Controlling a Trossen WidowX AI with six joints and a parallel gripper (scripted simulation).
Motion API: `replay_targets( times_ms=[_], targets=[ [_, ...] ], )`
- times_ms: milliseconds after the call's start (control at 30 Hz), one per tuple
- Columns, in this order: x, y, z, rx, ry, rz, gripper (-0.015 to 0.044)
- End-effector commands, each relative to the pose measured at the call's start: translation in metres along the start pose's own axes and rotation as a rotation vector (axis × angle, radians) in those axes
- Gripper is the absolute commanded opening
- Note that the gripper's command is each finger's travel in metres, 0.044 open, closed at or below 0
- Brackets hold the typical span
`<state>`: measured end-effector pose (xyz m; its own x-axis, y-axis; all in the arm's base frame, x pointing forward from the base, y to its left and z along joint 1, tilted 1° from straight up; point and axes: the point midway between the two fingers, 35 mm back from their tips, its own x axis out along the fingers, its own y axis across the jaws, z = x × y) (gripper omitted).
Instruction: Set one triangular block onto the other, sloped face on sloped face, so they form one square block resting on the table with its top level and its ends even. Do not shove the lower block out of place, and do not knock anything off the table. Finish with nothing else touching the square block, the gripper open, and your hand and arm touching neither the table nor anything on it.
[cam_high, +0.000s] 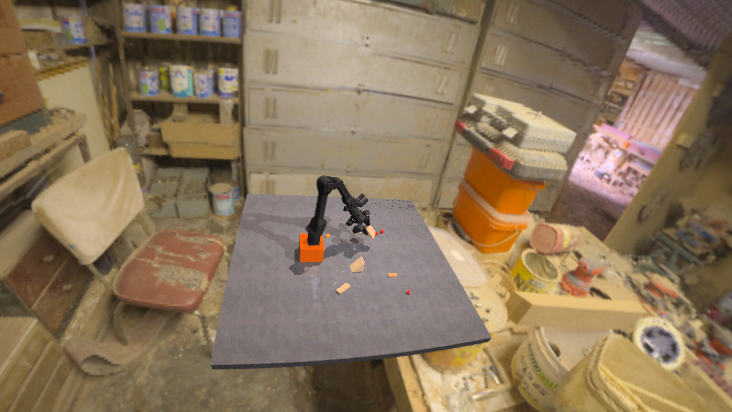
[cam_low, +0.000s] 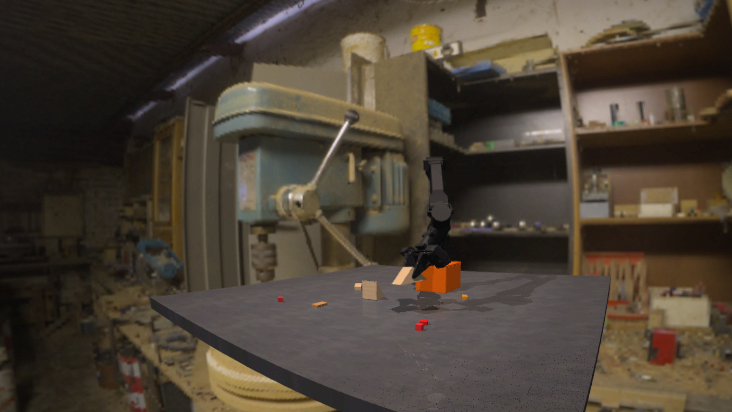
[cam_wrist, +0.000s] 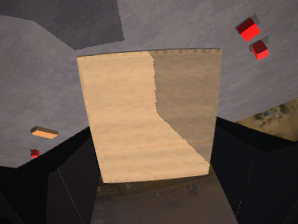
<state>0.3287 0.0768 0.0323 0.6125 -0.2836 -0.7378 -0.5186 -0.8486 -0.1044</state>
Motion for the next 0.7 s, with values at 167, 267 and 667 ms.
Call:
replay_targets(
  times_ms=[167, 267, 667],
  targets=[
    [0.0052, -0.0037, -0.0026, 0.273, -0.076, 0.029, 0.0000],
    [0.0066, -0.0044, -0.0031, 0.361, -0.099, 0.044, 0.0000],
    [0.0109, -0.0060, -0.0053, 0.719, -0.183, 0.125, 0.0000]
  ],
)
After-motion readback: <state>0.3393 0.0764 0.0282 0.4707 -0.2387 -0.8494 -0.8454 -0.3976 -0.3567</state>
